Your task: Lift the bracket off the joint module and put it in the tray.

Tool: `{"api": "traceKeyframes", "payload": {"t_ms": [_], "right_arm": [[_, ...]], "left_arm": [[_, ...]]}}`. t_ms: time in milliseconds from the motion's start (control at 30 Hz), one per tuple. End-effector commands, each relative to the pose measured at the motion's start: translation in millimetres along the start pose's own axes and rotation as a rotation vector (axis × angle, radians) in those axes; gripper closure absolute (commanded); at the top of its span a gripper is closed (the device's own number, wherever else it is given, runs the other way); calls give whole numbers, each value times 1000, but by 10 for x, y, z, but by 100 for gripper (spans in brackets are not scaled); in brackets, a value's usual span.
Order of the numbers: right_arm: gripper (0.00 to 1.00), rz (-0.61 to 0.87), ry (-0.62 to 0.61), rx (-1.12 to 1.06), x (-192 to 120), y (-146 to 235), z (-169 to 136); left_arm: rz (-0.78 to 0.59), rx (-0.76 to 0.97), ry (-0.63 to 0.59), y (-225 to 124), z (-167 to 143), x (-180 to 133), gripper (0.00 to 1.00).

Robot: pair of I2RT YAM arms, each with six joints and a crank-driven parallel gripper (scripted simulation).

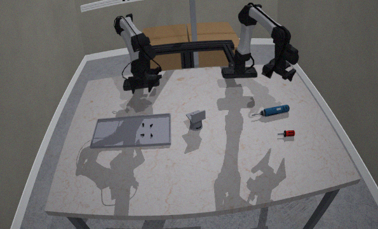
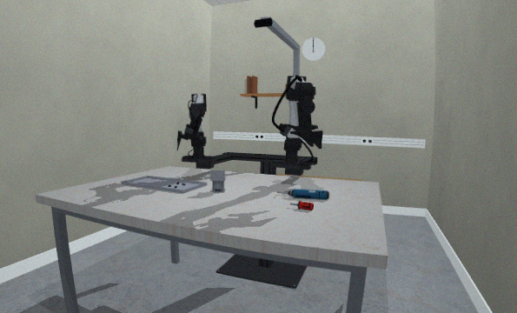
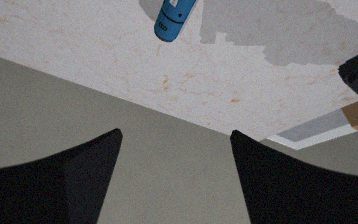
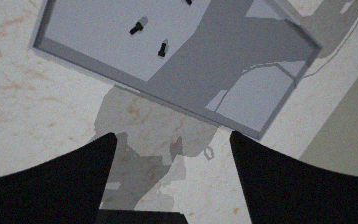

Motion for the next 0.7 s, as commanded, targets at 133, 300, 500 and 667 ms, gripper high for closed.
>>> {"api": "traceKeyframes", "payload": {"t_ms": [133,300,500,667], "right_arm": [[0,-6,-13,3,-14,-14,25],[0,-6,-13,3,-14,-14,25],[0,-6,-13,3,-14,-14,25],[0,-23,-34,34,-4,-17,78]], "left_arm": [[17,1,-6,6,2,-45,0],[17,1,-6,6,2,-45,0],[17,1,-6,6,2,-45,0],[43,-31,-59,-11,64,-56,0]]}}
Point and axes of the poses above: on each arm, the point where the finger pads meet when closed, its own x axis out along the fingers, its own y axis across the jaws, z = x × y, the point moved 8 cm from there along -x, back along the fingers, and after that the axes turned 14 degrees about -x, right-handed, at the moved point
